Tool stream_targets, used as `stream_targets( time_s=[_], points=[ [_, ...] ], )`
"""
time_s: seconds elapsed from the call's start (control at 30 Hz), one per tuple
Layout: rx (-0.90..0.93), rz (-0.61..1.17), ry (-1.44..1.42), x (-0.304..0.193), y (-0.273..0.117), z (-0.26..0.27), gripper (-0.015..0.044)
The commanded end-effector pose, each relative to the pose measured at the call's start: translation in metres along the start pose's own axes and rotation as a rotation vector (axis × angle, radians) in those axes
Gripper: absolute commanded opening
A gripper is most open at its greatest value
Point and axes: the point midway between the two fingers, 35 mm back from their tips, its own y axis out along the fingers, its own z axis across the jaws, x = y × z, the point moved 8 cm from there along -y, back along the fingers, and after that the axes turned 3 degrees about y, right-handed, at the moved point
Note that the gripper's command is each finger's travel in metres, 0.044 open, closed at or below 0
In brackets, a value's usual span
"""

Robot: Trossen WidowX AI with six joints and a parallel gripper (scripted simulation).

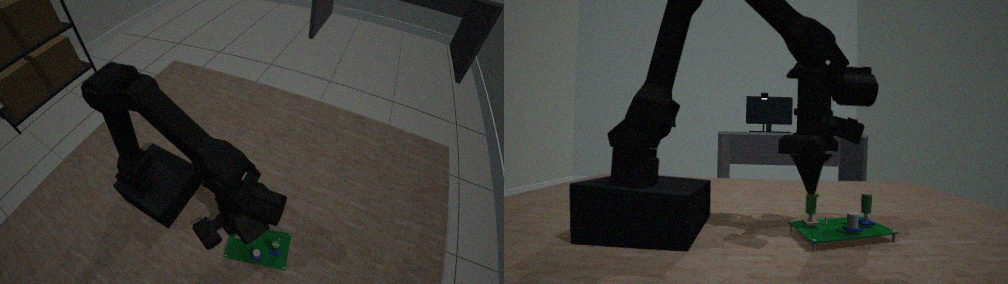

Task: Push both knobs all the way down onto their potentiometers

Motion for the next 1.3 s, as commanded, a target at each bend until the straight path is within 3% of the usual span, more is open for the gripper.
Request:
stream_targets(
  time_s=[0.0, 1.27],
  points=[
    [0.004, 0.001, -0.003, 0.0001, 0.0015, 0.0004, 0.0],
    [0.004, 0.001, -0.003, 0.0, 0.0061, 0.0004, 0.0]
  ],
)
